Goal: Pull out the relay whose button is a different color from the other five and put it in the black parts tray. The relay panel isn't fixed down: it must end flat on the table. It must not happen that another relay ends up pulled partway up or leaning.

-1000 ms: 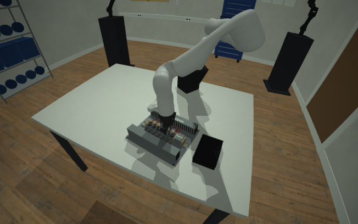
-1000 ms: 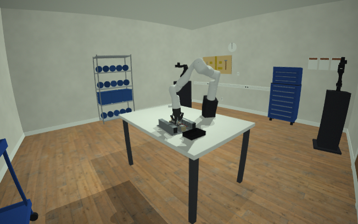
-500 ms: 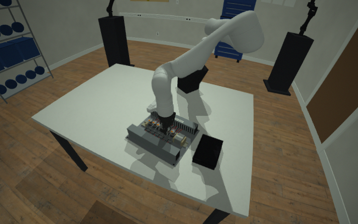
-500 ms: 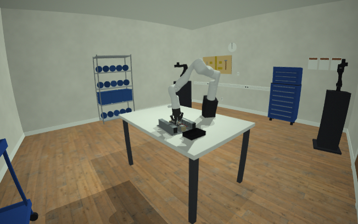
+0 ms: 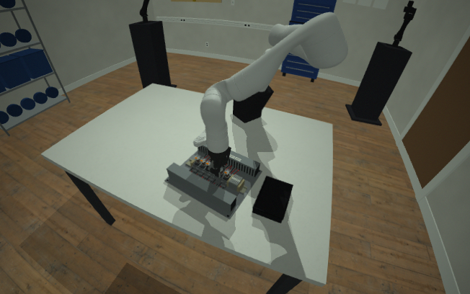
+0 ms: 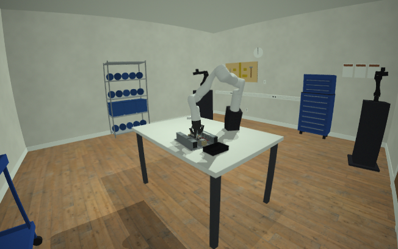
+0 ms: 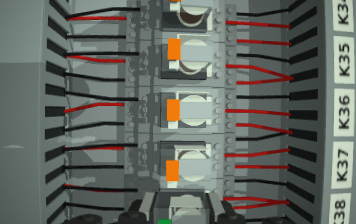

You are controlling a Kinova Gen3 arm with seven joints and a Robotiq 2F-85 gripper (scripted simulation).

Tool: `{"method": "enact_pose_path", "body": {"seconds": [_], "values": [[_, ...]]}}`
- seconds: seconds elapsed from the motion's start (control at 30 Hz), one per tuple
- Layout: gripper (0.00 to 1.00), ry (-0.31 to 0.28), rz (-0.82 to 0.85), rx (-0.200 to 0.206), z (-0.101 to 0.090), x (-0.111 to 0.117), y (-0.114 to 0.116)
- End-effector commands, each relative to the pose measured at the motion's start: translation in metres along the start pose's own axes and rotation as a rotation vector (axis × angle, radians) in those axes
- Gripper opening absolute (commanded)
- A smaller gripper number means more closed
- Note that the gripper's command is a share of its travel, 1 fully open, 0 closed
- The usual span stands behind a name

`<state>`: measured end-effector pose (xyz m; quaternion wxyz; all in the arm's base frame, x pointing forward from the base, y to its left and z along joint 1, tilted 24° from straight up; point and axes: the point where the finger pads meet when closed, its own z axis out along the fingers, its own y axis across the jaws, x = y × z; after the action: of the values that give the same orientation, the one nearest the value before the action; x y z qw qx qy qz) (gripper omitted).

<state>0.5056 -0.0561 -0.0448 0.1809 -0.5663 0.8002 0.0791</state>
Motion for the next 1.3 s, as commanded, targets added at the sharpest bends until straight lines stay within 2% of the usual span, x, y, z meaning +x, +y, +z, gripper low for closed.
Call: {"method": "enact_pose_path", "body": {"seconds": [0.0, 1.27], "values": [[0.00, 0.000, 0.000, 0.005, -0.0008, 0.0001, -0.0004], [0.00, 0.000, 0.000, 0.058, -0.0011, 0.0001, 0.0010]]}}
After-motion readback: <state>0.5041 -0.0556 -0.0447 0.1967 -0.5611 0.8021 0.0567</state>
